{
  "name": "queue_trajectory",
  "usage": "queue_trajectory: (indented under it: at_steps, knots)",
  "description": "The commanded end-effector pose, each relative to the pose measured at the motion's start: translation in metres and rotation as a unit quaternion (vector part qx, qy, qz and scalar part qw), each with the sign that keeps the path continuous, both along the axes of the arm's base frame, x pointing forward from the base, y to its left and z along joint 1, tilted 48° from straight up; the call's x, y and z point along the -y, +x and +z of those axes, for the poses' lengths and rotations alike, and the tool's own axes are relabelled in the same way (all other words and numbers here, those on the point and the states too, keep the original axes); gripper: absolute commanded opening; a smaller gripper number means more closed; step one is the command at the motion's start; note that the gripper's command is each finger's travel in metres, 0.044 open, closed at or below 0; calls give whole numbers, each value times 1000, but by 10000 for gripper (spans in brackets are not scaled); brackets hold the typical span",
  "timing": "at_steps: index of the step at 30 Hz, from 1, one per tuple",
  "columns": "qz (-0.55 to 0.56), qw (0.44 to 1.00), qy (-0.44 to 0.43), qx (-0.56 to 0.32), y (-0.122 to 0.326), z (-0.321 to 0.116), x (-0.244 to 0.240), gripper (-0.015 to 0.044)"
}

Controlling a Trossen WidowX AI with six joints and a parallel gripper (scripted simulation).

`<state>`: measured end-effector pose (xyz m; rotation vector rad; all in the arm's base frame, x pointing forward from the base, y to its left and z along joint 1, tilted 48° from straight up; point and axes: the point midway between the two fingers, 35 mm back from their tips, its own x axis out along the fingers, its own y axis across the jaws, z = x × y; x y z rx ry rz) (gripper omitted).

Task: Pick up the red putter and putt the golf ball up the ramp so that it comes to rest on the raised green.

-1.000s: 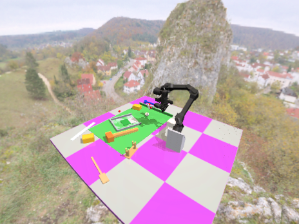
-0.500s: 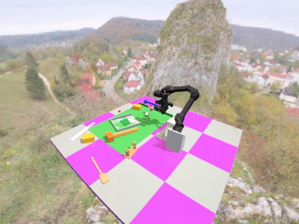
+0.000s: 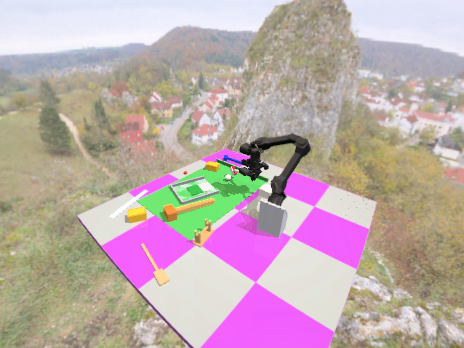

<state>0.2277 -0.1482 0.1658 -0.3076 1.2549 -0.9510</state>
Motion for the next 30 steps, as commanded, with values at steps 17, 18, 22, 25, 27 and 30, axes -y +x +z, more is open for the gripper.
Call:
queue_trajectory:
  at_steps: [17, 18, 22, 25, 27, 30]
  knots:
    - [0, 1000, -1, 0, -1, -10, 12, 0]
    - [0, 1000, -1, 0, -1, -10, 12, 0]
    - [0, 1000, 0, 0, -2, -7, 15, 0]
    - [2, 1000, 0, 0, -6, -1, 21, 0]
    - [3, 1000, 0, 0, -9, 4, 27, 0]
    - [4, 1000, -1, 1, -12, 8, 32, 0]
